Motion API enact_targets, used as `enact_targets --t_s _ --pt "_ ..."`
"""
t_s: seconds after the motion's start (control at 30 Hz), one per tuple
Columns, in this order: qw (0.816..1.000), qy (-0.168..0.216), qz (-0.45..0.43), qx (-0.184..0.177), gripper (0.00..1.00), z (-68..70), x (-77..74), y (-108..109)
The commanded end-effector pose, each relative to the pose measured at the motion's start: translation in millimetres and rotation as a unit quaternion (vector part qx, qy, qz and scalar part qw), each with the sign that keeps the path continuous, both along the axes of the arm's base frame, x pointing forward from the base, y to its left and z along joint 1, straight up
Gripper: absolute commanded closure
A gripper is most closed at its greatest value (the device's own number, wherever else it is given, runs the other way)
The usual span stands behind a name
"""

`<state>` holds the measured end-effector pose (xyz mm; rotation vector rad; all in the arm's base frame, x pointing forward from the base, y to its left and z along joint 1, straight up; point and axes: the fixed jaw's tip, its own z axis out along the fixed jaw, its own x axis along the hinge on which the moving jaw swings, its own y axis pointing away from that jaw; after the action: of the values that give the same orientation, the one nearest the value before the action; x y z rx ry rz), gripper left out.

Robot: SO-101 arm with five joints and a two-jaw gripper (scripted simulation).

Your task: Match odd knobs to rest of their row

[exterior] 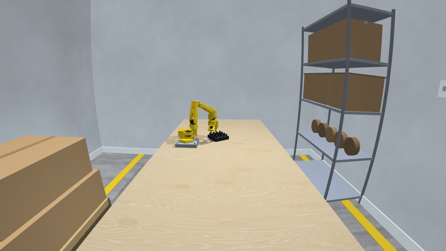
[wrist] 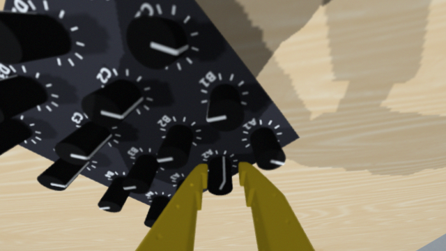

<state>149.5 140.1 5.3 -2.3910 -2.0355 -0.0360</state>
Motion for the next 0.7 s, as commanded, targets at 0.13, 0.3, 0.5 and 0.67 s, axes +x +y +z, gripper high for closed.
enact_targets --t_s 0.13,0.3,0.5,0.67 --pt "1.0 0.009 0.0 -0.008 0.92 -3.1 -4.8 -2.3" --pt "1.0 0.009 0.0 -0.008 0.95 -3.1 -4.8 -2.3" --pt "1.0 0.009 0.0 -0.008 0.98 -3.1 -4.8 -2.3" --pt "1.0 0.009 0.0 -0.008 0.99 -3.1 -4.8 -2.3"
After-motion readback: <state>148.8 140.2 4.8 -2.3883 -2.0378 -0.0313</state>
